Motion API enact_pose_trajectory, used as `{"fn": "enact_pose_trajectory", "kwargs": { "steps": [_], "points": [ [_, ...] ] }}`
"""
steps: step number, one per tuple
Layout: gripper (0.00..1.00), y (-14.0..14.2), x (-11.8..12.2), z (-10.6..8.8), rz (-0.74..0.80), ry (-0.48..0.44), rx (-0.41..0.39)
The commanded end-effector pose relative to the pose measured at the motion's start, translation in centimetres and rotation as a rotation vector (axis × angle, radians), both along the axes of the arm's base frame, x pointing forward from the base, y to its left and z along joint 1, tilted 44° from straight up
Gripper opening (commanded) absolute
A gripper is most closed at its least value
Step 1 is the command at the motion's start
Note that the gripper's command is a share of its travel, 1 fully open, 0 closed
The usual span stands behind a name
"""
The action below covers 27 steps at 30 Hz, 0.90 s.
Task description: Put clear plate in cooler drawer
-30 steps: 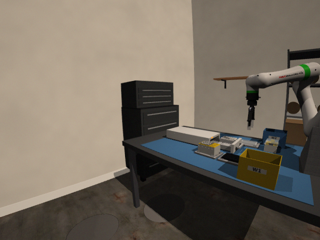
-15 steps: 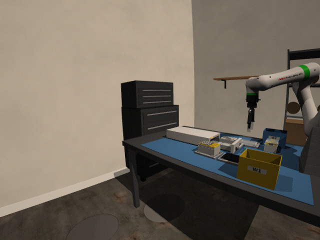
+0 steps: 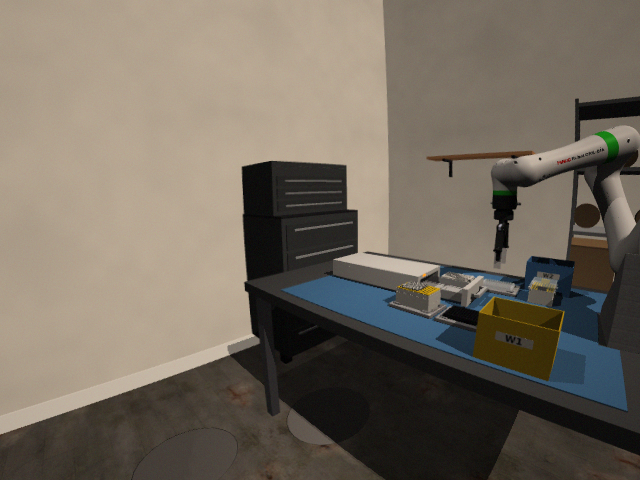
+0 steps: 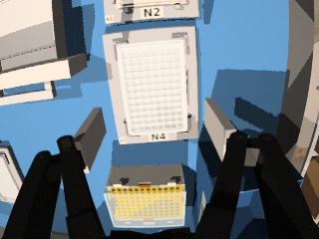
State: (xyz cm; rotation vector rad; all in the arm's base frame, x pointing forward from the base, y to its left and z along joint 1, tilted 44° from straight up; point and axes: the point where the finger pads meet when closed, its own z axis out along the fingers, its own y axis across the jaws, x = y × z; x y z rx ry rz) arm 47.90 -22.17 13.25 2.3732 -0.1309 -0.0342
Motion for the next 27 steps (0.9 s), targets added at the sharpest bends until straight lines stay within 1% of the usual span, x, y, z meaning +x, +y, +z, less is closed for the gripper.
{"fn": "enact_pose_trajectory", "kwargs": {
  "steps": [1,27],
  "points": [
    [0.66,-0.3,0.0,-0.3,0.000,0.000,0.000],
    [0.66,-2.5,-0.2,-2.7,0.000,0.000,0.000]
  ]
}}
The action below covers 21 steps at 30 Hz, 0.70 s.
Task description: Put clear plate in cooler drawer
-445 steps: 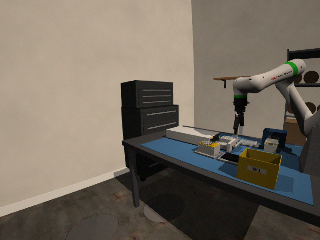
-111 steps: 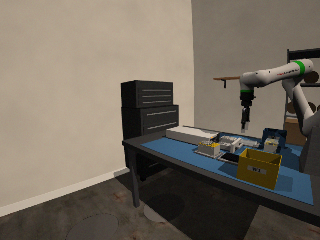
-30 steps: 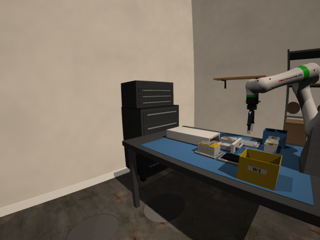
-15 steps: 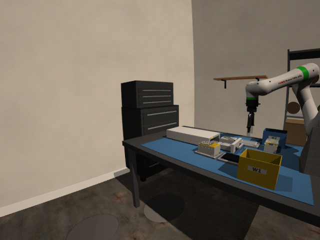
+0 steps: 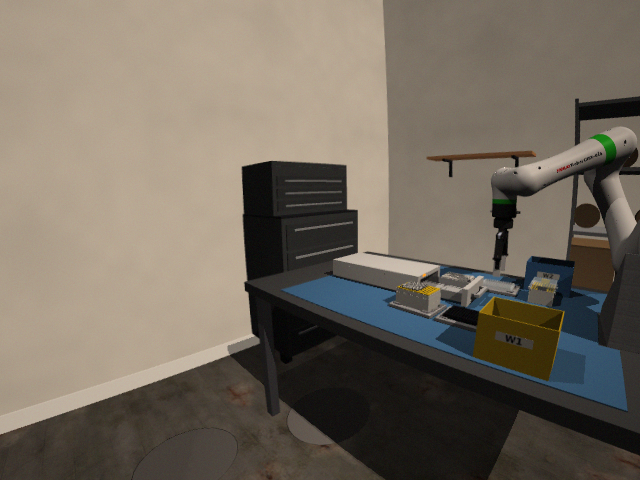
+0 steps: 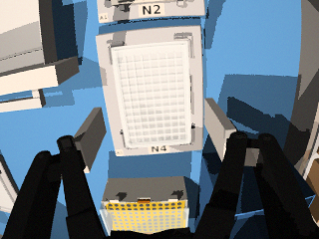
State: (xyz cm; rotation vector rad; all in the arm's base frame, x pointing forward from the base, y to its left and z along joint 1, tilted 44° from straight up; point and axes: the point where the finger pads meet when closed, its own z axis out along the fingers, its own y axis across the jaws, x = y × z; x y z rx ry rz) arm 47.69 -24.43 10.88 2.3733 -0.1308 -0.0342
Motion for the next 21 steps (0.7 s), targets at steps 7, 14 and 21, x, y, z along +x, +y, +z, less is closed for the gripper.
{"fn": "enact_pose_trajectory", "kwargs": {
  "steps": [7,14,21],
  "points": [
    [0.66,-0.7,0.0,-0.8,0.000,0.000,0.000],
    [0.66,-1.4,-0.1,-1.4,0.000,0.000,0.000],
    [0.66,-1.8,-0.1,-1.9,0.000,0.000,0.000]
  ]
}}
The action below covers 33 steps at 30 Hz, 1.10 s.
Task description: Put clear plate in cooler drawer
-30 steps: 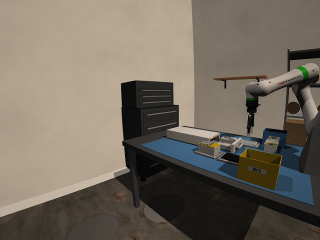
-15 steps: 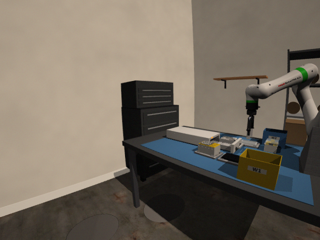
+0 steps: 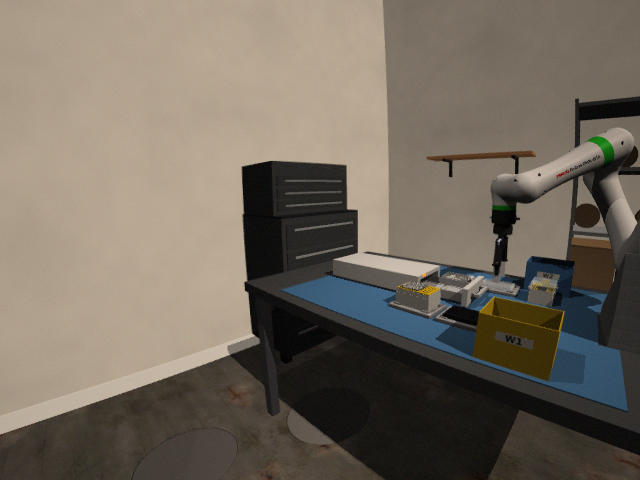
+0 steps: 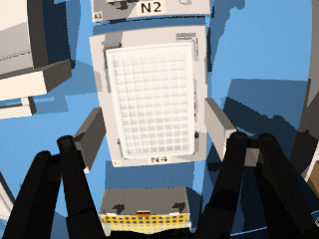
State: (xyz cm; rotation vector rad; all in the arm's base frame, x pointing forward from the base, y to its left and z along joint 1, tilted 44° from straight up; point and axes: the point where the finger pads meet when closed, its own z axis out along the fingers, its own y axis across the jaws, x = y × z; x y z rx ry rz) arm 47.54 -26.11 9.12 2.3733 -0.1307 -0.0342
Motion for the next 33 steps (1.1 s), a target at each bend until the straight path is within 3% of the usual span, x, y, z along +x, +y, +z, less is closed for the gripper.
{"fn": "enact_pose_trajectory", "kwargs": {
  "steps": [1,33],
  "points": [
    [0.66,-0.2,0.0,-0.3,0.000,0.000,0.000],
    [0.66,-2.0,-0.2,-2.1,0.000,0.000,0.000]
  ]
}}
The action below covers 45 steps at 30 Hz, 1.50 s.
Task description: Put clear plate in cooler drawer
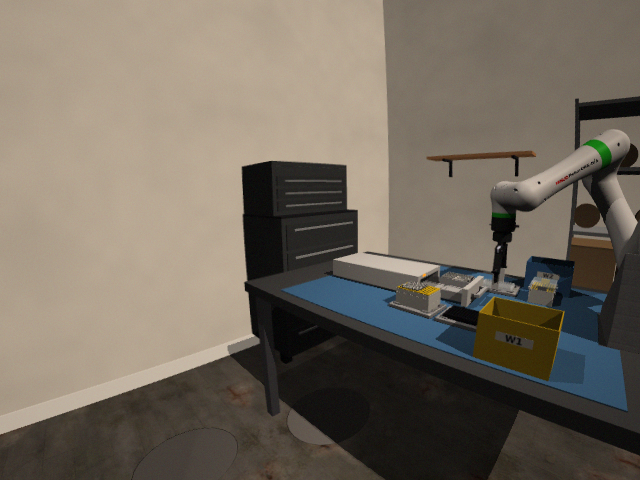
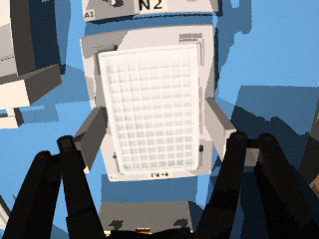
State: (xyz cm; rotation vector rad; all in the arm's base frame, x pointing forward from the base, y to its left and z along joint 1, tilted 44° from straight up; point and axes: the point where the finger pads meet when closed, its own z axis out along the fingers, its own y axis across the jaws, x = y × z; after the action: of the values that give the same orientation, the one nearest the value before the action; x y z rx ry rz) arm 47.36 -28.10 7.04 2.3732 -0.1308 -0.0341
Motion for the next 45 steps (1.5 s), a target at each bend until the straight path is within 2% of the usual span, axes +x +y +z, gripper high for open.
{"fn": "enact_pose_trajectory", "kwargs": {
  "steps": [1,30,31,45],
  "points": [
    [0.66,0.00,0.02,-0.01,0.000,0.000,0.000],
    [0.55,0.00,0.02,-0.01,0.000,0.000,0.000],
    [0.00,0.00,0.02,-0.01,0.000,0.000,0.000],
    [0.00,0.00,0.02,-0.01,0.000,0.000,0.000]
  ]
}}
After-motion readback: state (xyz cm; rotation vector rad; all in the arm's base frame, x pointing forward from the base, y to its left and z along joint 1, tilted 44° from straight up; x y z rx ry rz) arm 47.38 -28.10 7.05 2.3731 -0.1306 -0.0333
